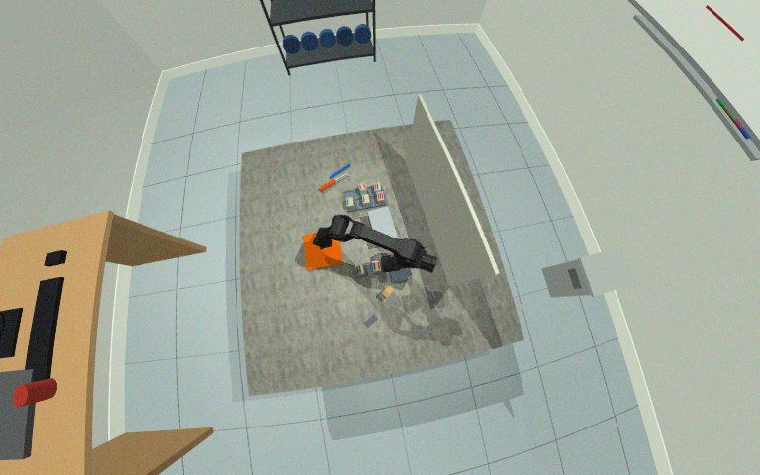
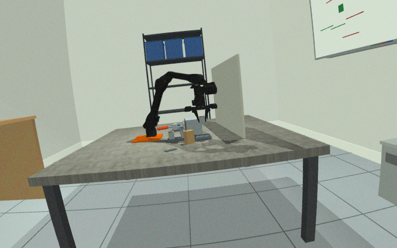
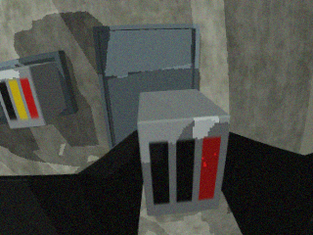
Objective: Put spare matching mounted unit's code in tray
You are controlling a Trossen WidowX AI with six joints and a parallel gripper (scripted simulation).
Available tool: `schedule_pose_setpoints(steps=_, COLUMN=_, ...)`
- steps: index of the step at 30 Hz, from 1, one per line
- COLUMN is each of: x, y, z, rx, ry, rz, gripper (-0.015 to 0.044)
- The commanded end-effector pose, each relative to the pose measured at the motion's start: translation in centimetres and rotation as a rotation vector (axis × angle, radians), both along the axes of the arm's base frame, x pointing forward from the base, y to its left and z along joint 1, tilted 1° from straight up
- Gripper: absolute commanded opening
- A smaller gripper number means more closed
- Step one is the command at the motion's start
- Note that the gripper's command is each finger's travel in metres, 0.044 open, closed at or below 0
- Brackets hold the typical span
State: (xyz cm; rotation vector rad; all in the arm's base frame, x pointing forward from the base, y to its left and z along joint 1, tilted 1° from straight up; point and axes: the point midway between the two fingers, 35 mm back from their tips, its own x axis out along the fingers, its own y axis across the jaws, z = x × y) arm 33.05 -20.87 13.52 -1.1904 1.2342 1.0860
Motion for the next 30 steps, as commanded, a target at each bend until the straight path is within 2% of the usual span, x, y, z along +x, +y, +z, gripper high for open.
schedule_pose_setpoints(steps=1, x=0.0, y=0.1, z=-0.3, rx=0.003, ry=-0.002, rz=0.004, gripper=0.0000)
schedule_pose_setpoints(steps=30, x=0.1, y=0.1, z=-2.4, rx=0.006, ry=0.002, rz=0.004, gripper=0.0000)
